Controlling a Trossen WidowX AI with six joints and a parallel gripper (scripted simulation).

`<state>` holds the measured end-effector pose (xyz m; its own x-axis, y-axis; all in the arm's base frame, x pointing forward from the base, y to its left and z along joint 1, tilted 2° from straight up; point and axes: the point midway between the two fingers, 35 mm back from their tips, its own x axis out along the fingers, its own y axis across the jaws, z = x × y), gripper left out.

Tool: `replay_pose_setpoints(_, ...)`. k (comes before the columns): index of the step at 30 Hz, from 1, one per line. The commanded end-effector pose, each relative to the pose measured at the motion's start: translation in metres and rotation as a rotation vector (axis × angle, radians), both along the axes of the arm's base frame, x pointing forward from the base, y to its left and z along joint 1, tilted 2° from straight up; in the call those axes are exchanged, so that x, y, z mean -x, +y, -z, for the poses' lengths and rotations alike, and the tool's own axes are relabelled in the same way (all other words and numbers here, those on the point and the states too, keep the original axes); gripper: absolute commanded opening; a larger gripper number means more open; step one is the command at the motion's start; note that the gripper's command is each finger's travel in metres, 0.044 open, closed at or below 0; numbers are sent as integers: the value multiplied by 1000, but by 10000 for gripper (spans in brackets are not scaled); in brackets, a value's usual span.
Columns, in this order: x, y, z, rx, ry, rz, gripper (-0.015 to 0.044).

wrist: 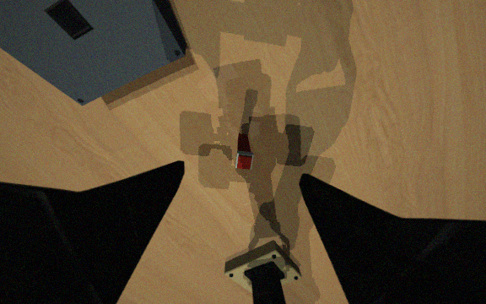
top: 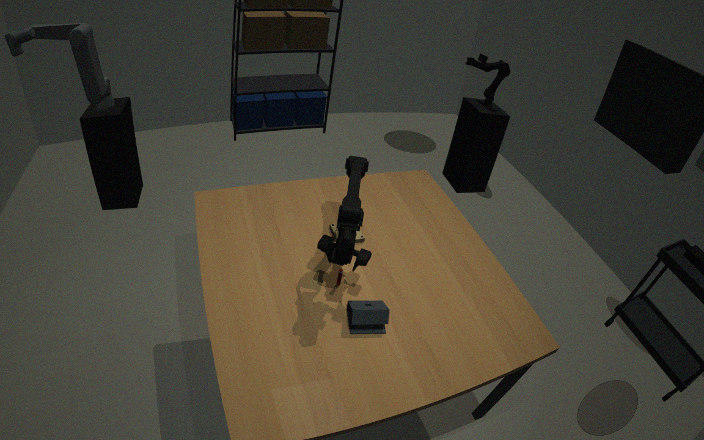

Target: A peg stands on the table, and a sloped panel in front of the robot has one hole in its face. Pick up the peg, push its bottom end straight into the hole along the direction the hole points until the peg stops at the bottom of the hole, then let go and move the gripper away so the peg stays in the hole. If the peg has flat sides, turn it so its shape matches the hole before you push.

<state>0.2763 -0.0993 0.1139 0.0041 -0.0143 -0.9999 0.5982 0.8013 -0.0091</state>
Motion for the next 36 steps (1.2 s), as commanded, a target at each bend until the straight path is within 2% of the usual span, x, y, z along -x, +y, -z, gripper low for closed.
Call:
replay_pose_setpoints(1,2,0,6,1,11,5,440)
replay_pose_setpoints(36,2,-1,63,1,11,5,440)
